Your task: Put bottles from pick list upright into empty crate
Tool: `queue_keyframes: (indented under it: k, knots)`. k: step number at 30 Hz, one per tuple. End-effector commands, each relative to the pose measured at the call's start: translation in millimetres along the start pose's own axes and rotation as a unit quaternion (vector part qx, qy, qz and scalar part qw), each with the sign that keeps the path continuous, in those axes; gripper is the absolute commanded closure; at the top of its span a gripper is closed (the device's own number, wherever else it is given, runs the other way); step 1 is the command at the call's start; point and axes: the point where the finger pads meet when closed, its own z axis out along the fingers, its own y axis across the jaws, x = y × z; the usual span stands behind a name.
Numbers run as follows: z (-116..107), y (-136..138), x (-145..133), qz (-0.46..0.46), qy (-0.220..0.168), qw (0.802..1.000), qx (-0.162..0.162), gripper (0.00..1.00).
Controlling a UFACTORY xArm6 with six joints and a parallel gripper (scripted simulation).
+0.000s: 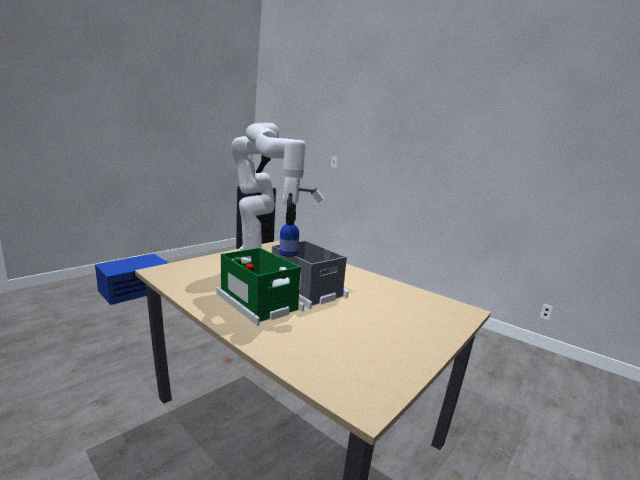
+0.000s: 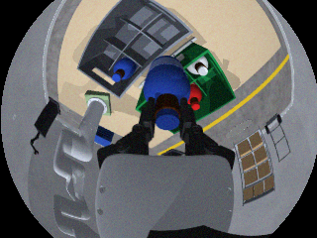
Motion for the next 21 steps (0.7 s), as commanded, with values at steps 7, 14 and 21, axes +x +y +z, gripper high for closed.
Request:
queue_keyframes:
  k: [7,14,21]
  knots:
    - [-2,-14,7,0.0,0.002,1.0,-0.002,1.0]
    - [-2,-27,13,0.0,0.002,1.0,-0.002,1.0]
    - [-2,-36,18,0.0,0.002,1.0,-0.002,1.0]
